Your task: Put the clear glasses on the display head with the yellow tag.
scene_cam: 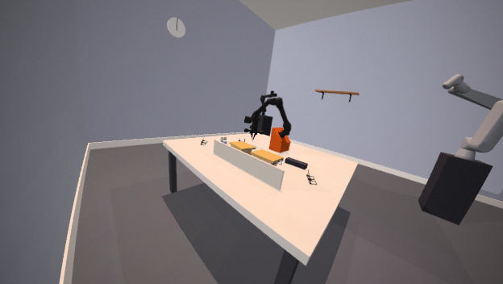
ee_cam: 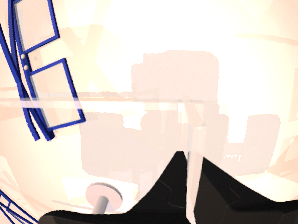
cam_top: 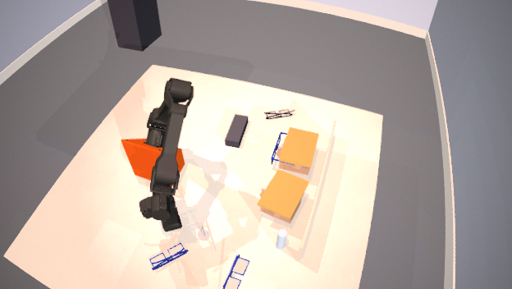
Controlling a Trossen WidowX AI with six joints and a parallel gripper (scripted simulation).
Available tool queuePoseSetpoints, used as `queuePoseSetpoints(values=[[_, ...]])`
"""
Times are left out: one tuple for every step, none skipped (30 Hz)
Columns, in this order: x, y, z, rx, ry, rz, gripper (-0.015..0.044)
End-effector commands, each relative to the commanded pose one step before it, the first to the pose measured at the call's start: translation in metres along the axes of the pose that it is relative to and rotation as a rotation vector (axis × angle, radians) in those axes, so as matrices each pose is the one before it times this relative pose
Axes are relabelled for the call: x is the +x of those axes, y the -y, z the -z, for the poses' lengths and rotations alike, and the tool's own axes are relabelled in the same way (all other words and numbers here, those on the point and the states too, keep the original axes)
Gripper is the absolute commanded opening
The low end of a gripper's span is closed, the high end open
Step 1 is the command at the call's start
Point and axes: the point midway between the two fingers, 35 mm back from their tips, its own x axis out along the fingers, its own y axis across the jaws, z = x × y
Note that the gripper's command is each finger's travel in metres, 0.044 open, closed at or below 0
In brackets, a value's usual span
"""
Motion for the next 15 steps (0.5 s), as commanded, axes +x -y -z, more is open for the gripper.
queuePoseSetpoints(values=[[0.00035,0.00043,0.00011,0.003,0.00164,0.00016,0.0],[0.0,-0.00001,0.00025,0.0,-0.00001,0.0,0.0],[0.0,-0.00001,0.00036,0.0,-0.00002,0.0,0.0],[0.0,-0.00001,0.00048,0.0,-0.00003,0.00001,0.0],[0.0,-0.00001,0.00059,0.0,-0.00004,0.00001,0.0],[0.0,-0.00001,0.00071,0.0,-0.00005,0.00002,0.0],[0.00001,-0.00001,0.00076,0.0,-0.00005,0.00002,0.0],[0.00001,-0.00001,0.00078,0.0,-0.00006,0.00002,0.0],[0.00001,-0.00001,0.00078,0.0,-0.00006,0.00003,0.0],[0.00001,-0.00001,0.00078,0.0,-0.00006,0.00003,0.0],[0.00001,0.0,0.00078,0.0,-0.00006,0.00003,0.0],[0.00001,0.0,0.00078,0.0,-0.00007,0.00004,0.0],[0.00001,0.0,0.00078,0.0,-0.00007,0.00004,0.0],[-0.00138,-0.00016,0.0001,0.0,0.00007,-0.00007,0.0],[-0.00249,-0.00027,0.00018,0.0,0.00012,-0.00012,0.0]])
